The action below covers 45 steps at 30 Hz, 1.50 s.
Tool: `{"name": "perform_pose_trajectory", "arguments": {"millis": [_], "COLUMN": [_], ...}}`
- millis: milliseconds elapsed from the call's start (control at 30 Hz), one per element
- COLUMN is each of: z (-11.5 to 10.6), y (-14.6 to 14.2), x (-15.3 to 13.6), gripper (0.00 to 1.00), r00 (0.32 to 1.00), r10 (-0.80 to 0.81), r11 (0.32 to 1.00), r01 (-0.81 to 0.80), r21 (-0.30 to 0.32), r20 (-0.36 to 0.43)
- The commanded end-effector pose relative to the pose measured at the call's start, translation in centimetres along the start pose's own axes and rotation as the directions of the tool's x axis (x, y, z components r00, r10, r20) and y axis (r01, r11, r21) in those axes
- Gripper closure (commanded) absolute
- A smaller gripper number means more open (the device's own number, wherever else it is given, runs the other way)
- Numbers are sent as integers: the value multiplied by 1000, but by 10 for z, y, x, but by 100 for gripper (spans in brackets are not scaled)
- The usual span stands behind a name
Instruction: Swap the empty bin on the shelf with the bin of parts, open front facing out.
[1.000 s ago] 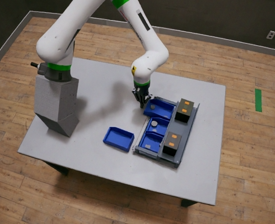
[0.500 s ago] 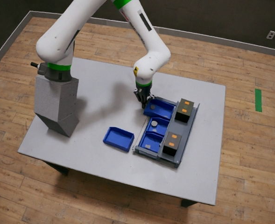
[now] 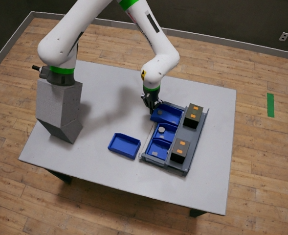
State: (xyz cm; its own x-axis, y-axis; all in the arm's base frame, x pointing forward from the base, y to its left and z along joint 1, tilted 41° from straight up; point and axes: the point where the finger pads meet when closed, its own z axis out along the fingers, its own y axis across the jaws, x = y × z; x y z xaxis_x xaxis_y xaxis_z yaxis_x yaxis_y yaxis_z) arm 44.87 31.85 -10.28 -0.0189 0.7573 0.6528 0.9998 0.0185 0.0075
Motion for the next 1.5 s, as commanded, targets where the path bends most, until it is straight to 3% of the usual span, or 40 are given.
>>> {"name": "perform_pose_trajectory", "arguments": {"millis": [0,667,1467], "z": [-1,-1,-1], "y": [1,5,33], "x": [0,0,0], "gripper": [90,90,90], "r00": [1000,1000,1000], "r10": [0,0,0], "r11": [1000,1000,1000], "r01": [0,0,0], "r21": [-1,-1,-1], "r20": [0,0,0]}}
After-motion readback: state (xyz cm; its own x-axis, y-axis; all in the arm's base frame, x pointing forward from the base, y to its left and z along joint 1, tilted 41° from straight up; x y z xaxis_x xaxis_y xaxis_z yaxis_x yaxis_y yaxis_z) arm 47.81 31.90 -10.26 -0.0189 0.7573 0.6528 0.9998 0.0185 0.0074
